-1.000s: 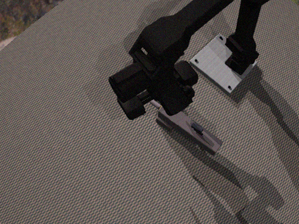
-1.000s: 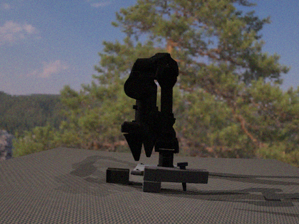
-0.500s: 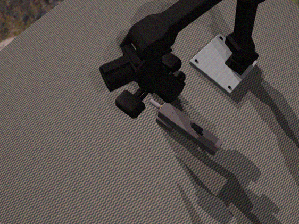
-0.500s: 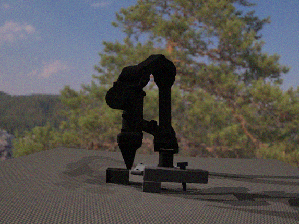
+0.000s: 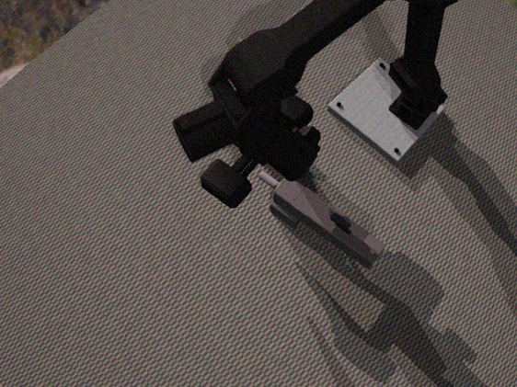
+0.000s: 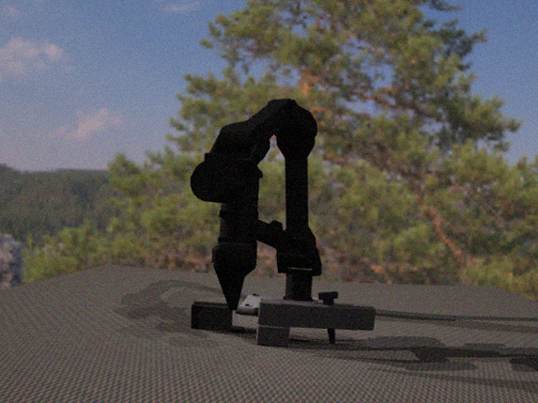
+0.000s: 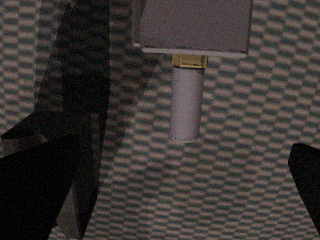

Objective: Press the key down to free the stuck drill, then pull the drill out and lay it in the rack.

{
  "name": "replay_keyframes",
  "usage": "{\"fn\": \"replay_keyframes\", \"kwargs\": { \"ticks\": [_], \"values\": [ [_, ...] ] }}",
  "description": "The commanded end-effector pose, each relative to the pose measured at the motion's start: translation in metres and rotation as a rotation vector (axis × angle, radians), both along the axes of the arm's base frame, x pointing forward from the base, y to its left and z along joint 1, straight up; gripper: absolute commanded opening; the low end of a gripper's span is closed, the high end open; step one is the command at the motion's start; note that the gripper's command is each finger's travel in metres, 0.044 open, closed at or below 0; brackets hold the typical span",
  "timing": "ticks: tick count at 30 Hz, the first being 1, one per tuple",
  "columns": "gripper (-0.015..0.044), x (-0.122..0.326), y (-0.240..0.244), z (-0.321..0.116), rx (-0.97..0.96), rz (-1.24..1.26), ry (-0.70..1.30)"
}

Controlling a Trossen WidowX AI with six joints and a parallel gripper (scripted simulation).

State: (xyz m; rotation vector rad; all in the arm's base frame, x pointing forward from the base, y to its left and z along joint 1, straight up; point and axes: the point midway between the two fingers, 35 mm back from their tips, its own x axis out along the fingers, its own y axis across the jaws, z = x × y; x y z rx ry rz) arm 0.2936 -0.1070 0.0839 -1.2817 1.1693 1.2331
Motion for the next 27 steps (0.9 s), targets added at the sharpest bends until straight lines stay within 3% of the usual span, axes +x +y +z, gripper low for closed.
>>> {"fn": "replay_keyframes", "kwargs": {
  "ticks": [1, 27],
  "values": [
    [0.0440, 0.000, 0.001, -0.008, -0.001, -0.001, 0.004],
    [0.0440, -0.001, 0.011, -0.044, 0.000, -0.001, 0.005]
  ]
}}
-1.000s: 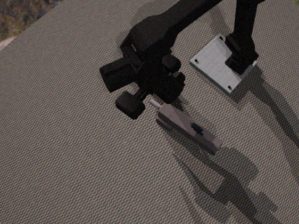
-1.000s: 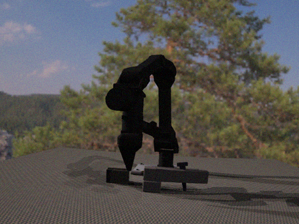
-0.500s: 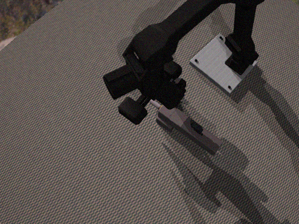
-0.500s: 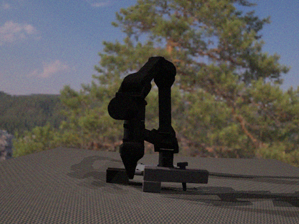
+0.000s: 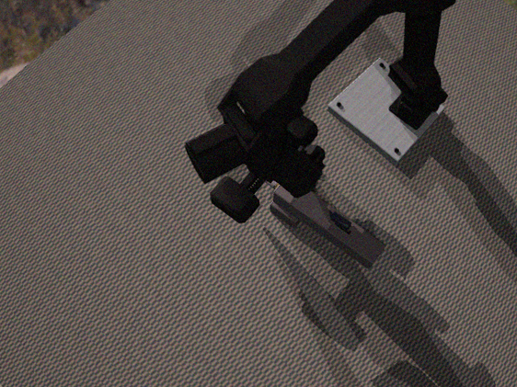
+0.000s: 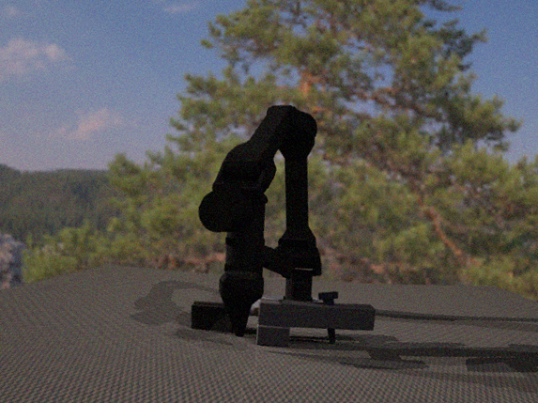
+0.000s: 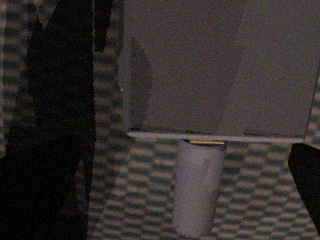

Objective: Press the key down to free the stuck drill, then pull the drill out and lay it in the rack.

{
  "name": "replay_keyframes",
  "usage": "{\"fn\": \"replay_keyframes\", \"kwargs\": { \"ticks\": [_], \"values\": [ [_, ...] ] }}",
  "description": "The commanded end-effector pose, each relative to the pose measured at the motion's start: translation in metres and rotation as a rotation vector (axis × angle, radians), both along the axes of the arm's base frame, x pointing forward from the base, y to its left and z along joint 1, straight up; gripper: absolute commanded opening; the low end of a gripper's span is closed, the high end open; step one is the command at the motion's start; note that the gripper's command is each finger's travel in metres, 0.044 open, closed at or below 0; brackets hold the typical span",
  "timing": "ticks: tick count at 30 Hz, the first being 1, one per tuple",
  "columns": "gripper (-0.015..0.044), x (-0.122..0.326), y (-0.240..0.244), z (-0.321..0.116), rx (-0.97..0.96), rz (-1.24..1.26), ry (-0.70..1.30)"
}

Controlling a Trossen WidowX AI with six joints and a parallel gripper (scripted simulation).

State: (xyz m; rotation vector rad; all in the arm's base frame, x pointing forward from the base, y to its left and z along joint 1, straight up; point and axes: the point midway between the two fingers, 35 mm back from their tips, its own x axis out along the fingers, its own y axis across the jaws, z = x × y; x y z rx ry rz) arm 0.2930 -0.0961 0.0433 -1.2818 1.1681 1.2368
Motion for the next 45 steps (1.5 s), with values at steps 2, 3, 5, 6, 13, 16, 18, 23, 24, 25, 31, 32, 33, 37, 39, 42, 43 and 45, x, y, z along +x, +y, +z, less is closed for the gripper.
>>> {"fn": "replay_keyframes", "kwargs": {
  "ticks": [2, 3, 5, 6, 13, 16, 18, 23, 24, 25, 31, 32, 33, 37, 39, 42, 43, 45],
  "values": [
    [0.0387, 0.000, 0.000, 0.000, 0.000, 0.000, 0.000],
    [0.0361, 0.000, 0.000, 0.000, 0.000, 0.000, 0.000],
    [0.0309, 0.000, 0.000, 0.000, 0.000, 0.000, 0.000],
    [0.0282, 0.000, 0.000, 0.000, 0.000, 0.000, 0.000],
    [0.0099, 0.000, 0.000, 0.000, 0.000, 0.000, 0.000],
    [0.0020, 0.000, 0.000, 0.000, 0.000, 0.000, 0.000],
    [0.0007, 0.000, 0.000, 0.000, 0.000, 0.000, 0.000],
    [0.0000, 0.000, -0.001, 0.000, 0.000, -0.001, 0.001],
    [0.0000, 0.000, -0.002, 0.000, -0.001, -0.002, 0.001],
    [0.0000, 0.000, -0.003, 0.000, -0.001, -0.003, 0.002],
    [0.0000, 0.001, -0.009, 0.000, -0.002, -0.004, 0.003],
    [0.0000, 0.001, -0.010, 0.000, -0.002, -0.004, 0.003],
    [0.0000, 0.001, -0.011, 0.000, -0.002, -0.004, 0.003],
    [0.0000, 0.001, -0.016, 0.000, -0.003, -0.004, 0.003],
    [0.0000, 0.002, -0.019, 0.001, -0.003, -0.004, 0.003],
    [0.0000, 0.002, -0.023, 0.001, -0.003, -0.004, 0.003],
    [0.0000, 0.002, -0.025, 0.001, -0.004, -0.004, 0.003],
    [0.0000, 0.002, -0.029, 0.001, -0.004, -0.004, 0.003]
  ]
}}
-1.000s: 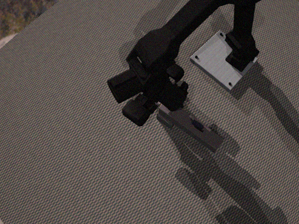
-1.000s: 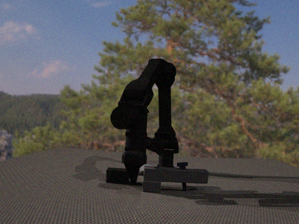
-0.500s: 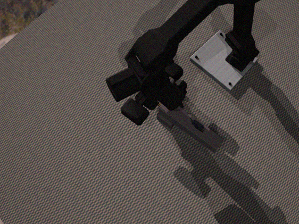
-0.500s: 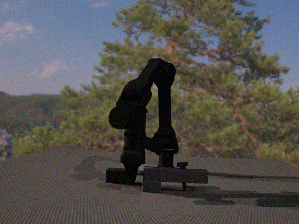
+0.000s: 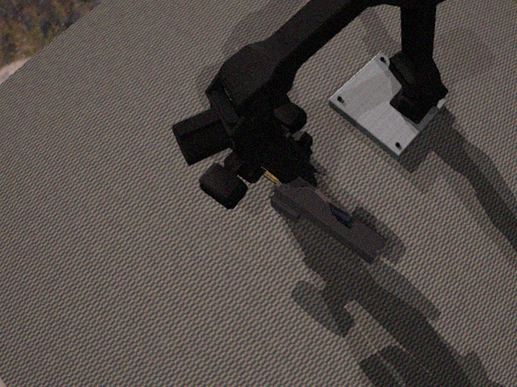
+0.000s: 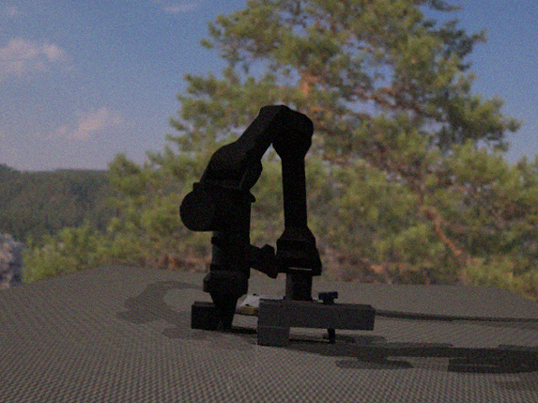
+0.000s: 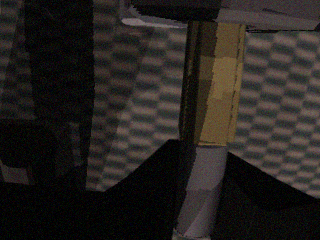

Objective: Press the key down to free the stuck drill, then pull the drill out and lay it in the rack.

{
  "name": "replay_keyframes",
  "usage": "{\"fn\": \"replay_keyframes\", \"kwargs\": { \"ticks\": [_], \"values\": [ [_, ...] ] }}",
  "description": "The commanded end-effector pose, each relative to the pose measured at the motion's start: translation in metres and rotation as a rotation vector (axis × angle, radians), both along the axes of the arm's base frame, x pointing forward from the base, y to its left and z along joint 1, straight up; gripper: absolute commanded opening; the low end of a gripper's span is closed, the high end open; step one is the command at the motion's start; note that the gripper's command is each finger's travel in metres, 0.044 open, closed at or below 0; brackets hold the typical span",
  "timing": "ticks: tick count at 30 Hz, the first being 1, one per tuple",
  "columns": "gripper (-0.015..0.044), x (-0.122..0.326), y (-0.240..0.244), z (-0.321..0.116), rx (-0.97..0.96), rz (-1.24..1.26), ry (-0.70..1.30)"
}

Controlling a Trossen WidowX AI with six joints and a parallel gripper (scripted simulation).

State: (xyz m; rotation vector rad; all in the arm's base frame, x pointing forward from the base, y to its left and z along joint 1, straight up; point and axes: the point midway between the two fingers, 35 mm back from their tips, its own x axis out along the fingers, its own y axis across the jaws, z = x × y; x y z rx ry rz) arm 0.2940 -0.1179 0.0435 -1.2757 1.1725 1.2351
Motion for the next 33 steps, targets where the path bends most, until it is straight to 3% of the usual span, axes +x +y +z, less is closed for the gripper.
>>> {"fn": "replay_keyframes", "kwargs": {
  "ticks": [1, 13, 29, 33],
  "values": [
    [0.0000, 0.002, -0.009, 0.001, -0.005, 0.002, 0.000],
    [0.0000, 0.003, -0.025, 0.002, -0.006, 0.002, 0.000],
    [0.0420, 0.001, -0.015, -0.001, -0.005, 0.002, 0.000],
    [0.0440, 0.001, -0.013, -0.002, -0.005, 0.002, 0.000]
  ]
}}
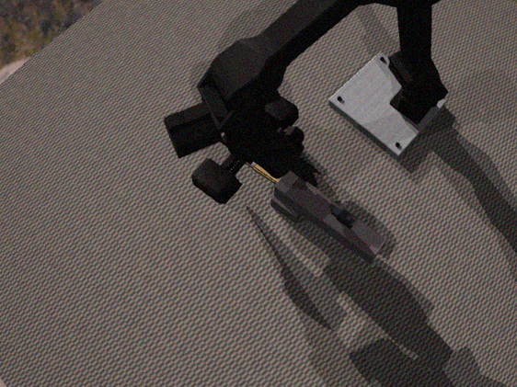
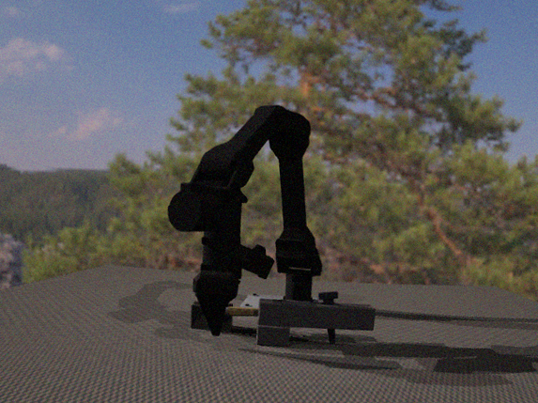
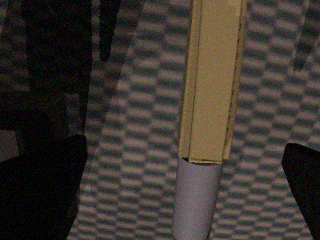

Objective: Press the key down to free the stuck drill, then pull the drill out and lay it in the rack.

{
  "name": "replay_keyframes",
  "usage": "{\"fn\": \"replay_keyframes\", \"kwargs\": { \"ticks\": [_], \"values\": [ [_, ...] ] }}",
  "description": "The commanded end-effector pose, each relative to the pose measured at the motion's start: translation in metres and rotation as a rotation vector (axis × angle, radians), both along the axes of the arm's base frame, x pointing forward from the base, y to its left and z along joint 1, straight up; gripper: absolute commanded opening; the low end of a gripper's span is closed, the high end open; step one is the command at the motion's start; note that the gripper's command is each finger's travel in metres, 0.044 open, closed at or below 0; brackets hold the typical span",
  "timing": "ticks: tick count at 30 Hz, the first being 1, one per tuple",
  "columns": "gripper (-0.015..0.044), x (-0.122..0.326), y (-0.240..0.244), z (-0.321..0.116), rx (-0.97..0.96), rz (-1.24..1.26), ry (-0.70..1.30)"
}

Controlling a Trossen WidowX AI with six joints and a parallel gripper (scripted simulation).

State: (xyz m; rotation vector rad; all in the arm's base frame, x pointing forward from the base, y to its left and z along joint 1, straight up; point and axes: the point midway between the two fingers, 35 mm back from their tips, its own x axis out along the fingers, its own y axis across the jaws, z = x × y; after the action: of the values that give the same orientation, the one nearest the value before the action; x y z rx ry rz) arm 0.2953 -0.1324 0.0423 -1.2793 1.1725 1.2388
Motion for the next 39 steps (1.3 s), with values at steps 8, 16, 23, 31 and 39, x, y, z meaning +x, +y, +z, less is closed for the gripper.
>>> {"fn": "replay_keyframes", "kwargs": {
  "ticks": [8, 16, 23, 31, 39],
  "values": [
    [0.0440, -0.0003, 0.0066, -0.0028, -0.003, -0.002, -0.001],
    [0.0440, -0.0005, 0.0111, -0.0046, -0.003, -0.002, -0.001],
    [0.0282, 0.0002, 0.0096, -0.0041, -0.001, 0.000, -0.002],
    [0.0072, 0.0002, 0.0096, -0.0041, -0.001, 0.000, -0.002],
    [0.0000, 0.0002, 0.0096, -0.0041, -0.001, 0.000, -0.002]
  ]
}}
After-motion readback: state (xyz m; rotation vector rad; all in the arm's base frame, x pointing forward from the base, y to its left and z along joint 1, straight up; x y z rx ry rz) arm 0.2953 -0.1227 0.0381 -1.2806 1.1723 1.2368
